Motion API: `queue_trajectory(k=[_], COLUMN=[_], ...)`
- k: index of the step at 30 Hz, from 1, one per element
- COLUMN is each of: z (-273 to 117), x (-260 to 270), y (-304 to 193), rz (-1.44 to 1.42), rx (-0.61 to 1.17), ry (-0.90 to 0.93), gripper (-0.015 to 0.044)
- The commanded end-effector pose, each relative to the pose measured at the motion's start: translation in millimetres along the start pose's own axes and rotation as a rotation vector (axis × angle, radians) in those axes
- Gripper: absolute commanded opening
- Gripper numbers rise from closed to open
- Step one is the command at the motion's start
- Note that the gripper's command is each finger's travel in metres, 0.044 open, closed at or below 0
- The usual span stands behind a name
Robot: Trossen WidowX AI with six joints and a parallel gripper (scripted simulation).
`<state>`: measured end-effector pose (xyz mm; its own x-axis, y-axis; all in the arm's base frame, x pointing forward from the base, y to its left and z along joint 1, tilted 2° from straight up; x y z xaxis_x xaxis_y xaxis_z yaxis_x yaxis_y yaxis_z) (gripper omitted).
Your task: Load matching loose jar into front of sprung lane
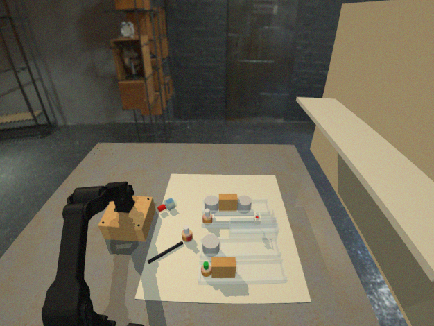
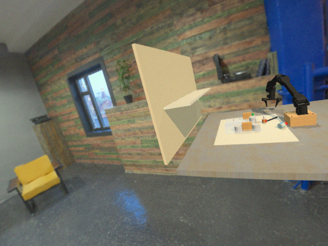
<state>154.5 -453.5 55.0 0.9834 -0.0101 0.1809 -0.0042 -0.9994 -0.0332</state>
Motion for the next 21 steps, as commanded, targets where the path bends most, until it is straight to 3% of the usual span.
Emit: queue_trajectory(k=[1,10,21], z=[0.1,-3.6,-17.0], x=[0.9,62.9,145.0], y=[-0.7,-61.9,-243.8], rz=[-0.003,-0.262,-0.962], rx=[0.0,0.02,0.048], ry=[0.0,-0.014,-0.089], gripper=[0.0426,0.044,0.044])
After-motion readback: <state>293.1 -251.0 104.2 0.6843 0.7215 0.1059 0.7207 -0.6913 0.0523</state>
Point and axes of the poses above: the point midway between the two fingers, 35 mm back from their tips, its own z axis out along the fingers, its own x axis across the jaws, y = z × x, the point moved 3 cm from there along -z, back along the fingers, and after that the axes turned 2 degrees about z, right-handed, at the moved point
